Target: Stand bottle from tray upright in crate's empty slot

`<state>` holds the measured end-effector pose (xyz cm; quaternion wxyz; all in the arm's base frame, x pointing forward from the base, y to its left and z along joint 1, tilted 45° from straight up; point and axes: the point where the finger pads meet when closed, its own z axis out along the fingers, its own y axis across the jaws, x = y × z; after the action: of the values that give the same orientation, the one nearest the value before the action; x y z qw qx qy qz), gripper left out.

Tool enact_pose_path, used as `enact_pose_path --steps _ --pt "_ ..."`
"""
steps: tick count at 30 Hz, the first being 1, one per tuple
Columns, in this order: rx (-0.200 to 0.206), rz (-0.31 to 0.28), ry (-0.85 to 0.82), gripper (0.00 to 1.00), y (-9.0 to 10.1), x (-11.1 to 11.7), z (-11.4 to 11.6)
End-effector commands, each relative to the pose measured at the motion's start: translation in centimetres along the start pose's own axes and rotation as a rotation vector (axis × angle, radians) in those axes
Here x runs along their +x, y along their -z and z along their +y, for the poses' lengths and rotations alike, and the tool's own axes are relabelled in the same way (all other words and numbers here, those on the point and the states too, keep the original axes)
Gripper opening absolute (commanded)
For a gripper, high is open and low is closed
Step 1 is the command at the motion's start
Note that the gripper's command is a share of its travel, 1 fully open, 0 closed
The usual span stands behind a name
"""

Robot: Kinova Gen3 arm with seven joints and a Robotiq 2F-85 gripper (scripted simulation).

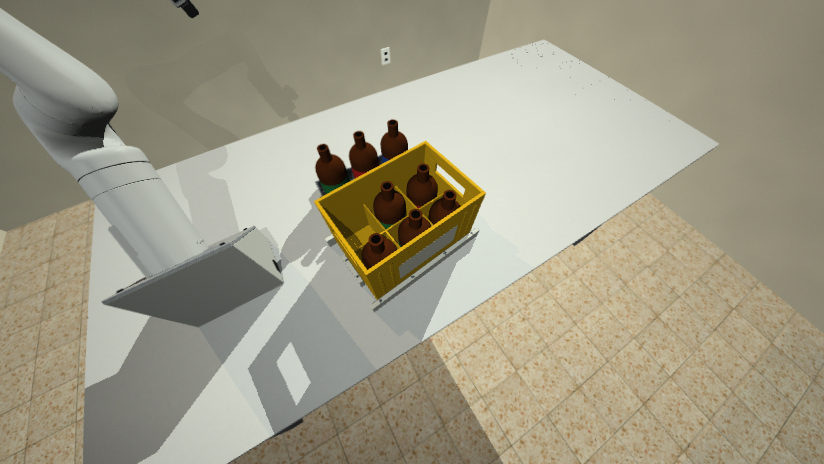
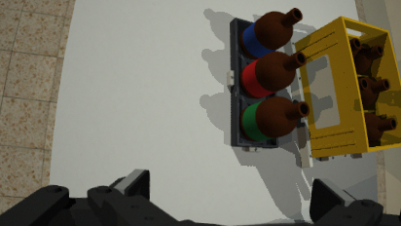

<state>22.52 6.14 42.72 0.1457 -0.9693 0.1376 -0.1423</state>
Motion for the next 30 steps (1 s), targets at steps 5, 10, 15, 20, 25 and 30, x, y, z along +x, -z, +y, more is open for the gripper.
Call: enact_pose_path --steps 5,10,15,20,25,30 --pt "0.001 0.001 0.000 1.00 0.04 0.03 0.01" --pt "0.001 0.001 0.000 1.00 0.04 0.03 0.01" --pt "0.001 0.001 0.000 1.00 0.04 0.03 0.01" --pt "0.000 0.000 -0.001 1.00 0.02 0.03 0.01" --pt "-0.004 -0.009 -0.014 1.00 -0.17 0.10 -0.02" --pt "-0.019 -0.039 -0.054 1.00 -0.77 0.34 -0.10"
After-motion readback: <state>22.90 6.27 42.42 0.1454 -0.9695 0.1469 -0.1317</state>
